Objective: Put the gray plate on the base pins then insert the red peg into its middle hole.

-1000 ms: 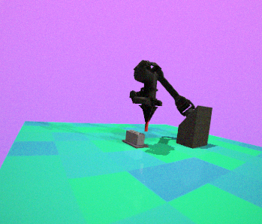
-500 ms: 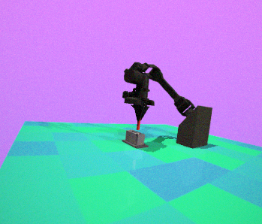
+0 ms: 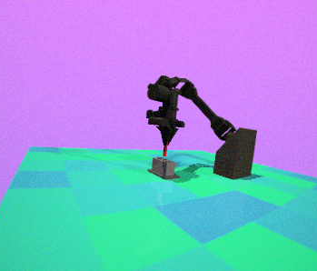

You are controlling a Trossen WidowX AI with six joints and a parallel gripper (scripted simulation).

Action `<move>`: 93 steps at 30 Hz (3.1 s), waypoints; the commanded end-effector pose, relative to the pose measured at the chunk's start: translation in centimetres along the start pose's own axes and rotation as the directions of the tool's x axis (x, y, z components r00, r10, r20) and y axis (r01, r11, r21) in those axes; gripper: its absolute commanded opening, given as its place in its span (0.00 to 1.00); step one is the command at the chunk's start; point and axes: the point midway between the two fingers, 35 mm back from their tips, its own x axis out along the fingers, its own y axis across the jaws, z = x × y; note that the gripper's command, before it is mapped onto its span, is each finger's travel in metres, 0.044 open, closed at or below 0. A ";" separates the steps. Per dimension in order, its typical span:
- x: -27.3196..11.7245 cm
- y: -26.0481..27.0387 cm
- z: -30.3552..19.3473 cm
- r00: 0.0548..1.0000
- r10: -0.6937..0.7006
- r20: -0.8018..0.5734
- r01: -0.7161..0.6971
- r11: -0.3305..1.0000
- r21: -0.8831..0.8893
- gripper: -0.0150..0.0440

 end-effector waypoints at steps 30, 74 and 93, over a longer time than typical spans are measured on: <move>1.0 0.0 0.2 1.000 0.000 0.003 0.000 1.000 -0.001 0.25; 1.8 0.0 0.2 1.000 0.005 0.001 -0.005 1.000 0.006 0.25; 1.7 0.1 0.2 1.000 0.008 0.001 -0.008 1.000 0.012 0.51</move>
